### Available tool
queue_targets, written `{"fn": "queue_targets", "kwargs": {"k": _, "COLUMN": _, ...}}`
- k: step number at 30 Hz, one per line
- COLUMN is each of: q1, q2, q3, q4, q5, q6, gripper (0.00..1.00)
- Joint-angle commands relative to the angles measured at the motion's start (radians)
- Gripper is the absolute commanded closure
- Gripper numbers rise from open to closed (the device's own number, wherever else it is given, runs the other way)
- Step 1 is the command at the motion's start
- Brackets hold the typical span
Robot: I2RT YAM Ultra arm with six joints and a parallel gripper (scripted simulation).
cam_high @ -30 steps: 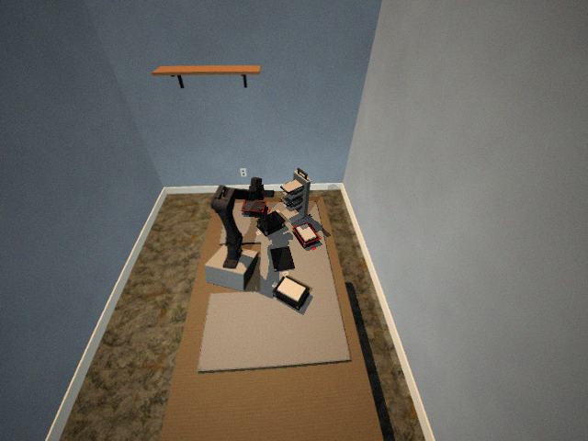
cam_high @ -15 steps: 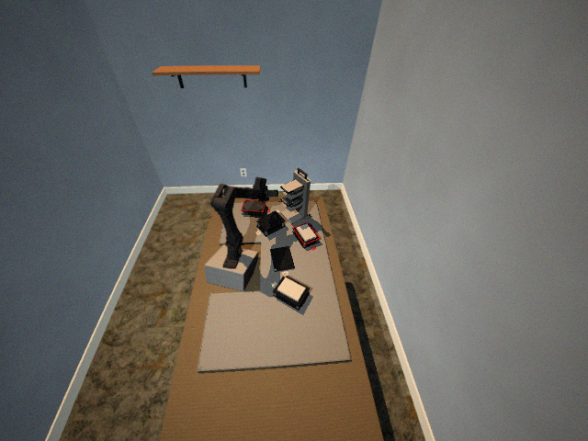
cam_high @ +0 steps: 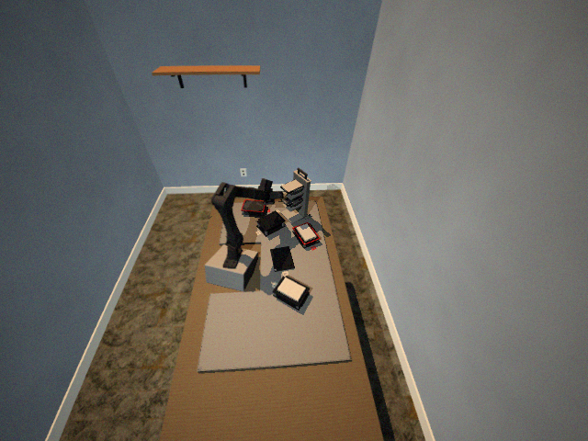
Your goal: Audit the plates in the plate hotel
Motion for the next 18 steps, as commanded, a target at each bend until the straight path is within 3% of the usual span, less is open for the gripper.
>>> {"fn": "queue_targets", "kwargs": {"k": 1, "q1": -0.003, "q2": 0.014, "q3": 0.059, "q4": -0.079, "q5": 0.034, "q6": -0.064, "gripper": 1.0}}
{"fn": "queue_targets", "kwargs": {"k": 5, "q1": -0.054, "q2": 0.013, "q3": 0.058, "q4": -0.084, "q5": -0.007, "q6": -0.088, "gripper": 1.0}}
{"fn": "queue_targets", "kwargs": {"k": 7, "q1": -0.079, "q2": 0.027, "q3": 0.026, "q4": -0.08, "q5": -0.03, "q6": -0.098, "gripper": 1.0}}
{"fn": "queue_targets", "kwargs": {"k": 10, "q1": -0.084, "q2": 0.039, "q3": 0.094, "q4": -0.156, "q5": 0.028, "q6": -0.147, "gripper": 1.0}}
{"fn": "queue_targets", "kwargs": {"k": 16, "q1": -0.128, "q2": 0.032, "q3": 0.092, "q4": -0.158, "q5": -0.015, "q6": -0.174, "gripper": 1.0}}
{"fn": "queue_targets", "kwargs": {"k": 18, "q1": -0.132, "q2": 0.057, "q3": 0.121, "q4": -0.212, "q5": 0.026, "q6": -0.204, "gripper": 1.0}}
